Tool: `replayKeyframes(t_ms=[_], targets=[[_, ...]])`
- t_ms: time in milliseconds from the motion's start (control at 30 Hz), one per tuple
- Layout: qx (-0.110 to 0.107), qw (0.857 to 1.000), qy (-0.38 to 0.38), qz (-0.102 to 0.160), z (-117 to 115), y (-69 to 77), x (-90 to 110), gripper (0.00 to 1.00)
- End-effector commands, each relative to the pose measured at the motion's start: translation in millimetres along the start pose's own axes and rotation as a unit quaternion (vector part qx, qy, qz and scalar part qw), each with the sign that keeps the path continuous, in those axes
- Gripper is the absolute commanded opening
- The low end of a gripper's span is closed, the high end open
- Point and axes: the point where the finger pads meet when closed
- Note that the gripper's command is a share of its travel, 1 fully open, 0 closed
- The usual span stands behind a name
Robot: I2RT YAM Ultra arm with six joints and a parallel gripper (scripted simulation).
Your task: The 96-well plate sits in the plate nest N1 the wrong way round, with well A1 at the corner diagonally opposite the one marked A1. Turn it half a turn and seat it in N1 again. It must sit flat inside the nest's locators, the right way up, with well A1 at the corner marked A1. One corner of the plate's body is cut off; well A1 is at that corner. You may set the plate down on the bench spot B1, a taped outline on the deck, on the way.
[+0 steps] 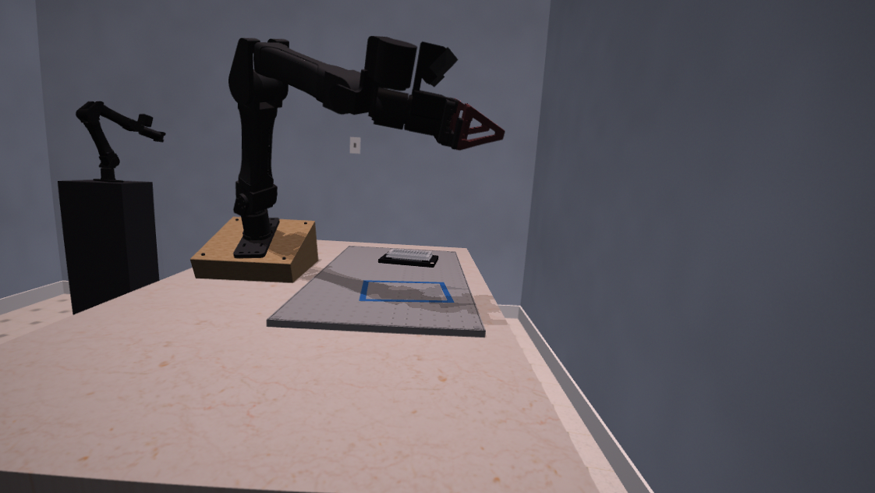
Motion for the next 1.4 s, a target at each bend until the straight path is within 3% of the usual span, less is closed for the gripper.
replayKeyframes(t_ms=[0, 533, 567, 667, 800, 833, 1000, 1033, 1100, 1133, 1200, 1233, 1367], targets=[[0.0, 1.0, 0.005, -0.007, 2, 1.9, -8, 1.0], [0.0, 1.0, 0.005, -0.007, 2, 1.9, -8, 1.0], [-0.006, 1.0, -0.012, 0.007, 7, -6.9, -3, 1.0], [-0.015, 0.998, -0.049, 0.039, 17, -15.3, 4, 1.0], [-0.016, 0.997, -0.054, 0.046, 34, -20.9, 20, 1.0], [-0.015, 0.998, -0.049, 0.037, 35, -25.1, 20, 1.0], [-0.023, 0.99, -0.098, 0.094, 48, -40.2, 33, 1.0], [-0.021, 0.992, -0.09, 0.08, 53, -34.3, 19, 1.0], [-0.021, 0.992, -0.09, 0.08, 53, -34.3, 19, 1.0], [-0.023, 0.99, -0.1, 0.097, 59, -36.6, 41, 1.0], [-0.022, 0.992, -0.094, 0.086, 63, -42.2, 41, 1.0], [-0.024, 0.988, -0.108, 0.108, 64, -51.1, 50, 1.0], [-0.027, 0.978, -0.138, 0.152, 77, -58.1, 63, 1.0]])
Point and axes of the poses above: the point where the finger pads meet when closed, its own y axis back along the fingers, its own z axis across the jaws, x = y × z, and after that the axes turned 1 degree about -y, right-handed
